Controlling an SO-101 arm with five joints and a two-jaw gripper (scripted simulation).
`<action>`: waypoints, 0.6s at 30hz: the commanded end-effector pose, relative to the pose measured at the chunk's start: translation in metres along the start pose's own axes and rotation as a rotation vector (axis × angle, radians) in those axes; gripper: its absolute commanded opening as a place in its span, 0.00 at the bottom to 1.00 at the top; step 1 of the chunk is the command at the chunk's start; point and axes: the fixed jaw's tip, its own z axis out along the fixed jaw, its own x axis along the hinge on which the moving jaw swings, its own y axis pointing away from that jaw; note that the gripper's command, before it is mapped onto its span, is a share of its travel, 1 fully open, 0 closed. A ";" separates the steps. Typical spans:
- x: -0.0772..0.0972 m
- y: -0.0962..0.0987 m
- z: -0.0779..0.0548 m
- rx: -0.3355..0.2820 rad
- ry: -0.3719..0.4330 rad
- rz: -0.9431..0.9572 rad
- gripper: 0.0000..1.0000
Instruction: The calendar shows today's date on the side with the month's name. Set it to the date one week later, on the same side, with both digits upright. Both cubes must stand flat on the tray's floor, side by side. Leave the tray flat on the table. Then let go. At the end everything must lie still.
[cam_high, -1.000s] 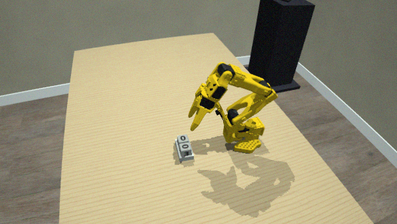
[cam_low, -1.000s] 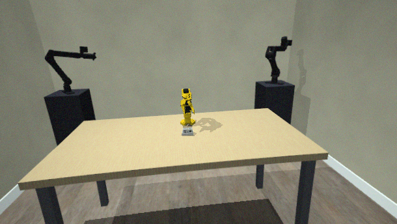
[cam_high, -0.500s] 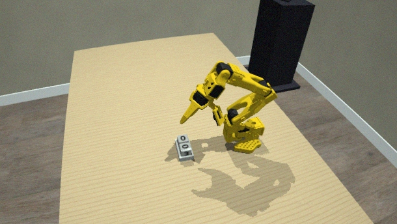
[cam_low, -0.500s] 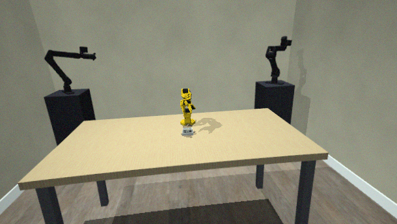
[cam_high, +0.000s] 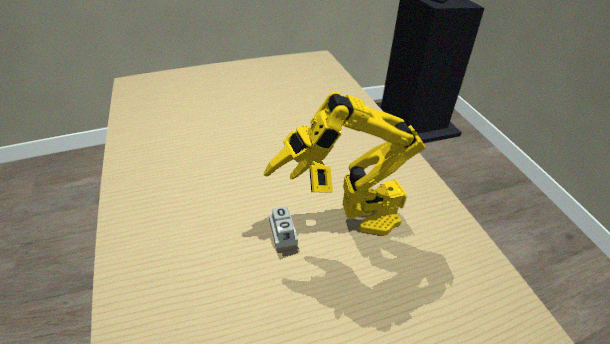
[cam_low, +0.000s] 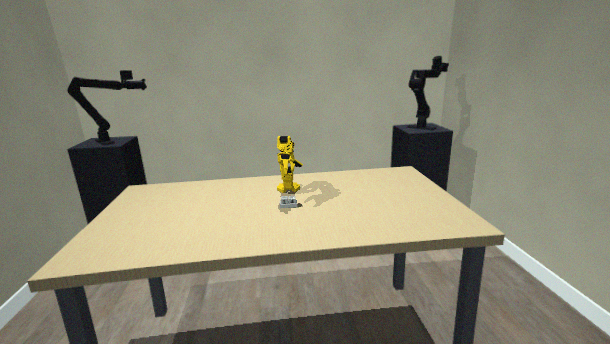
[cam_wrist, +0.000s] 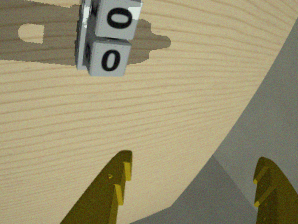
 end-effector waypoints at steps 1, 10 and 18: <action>0.003 -0.005 -0.004 0.023 0.012 0.074 0.35; 0.004 -0.005 -0.004 0.019 0.014 0.220 0.35; 0.004 -0.005 -0.004 0.018 0.015 0.233 0.35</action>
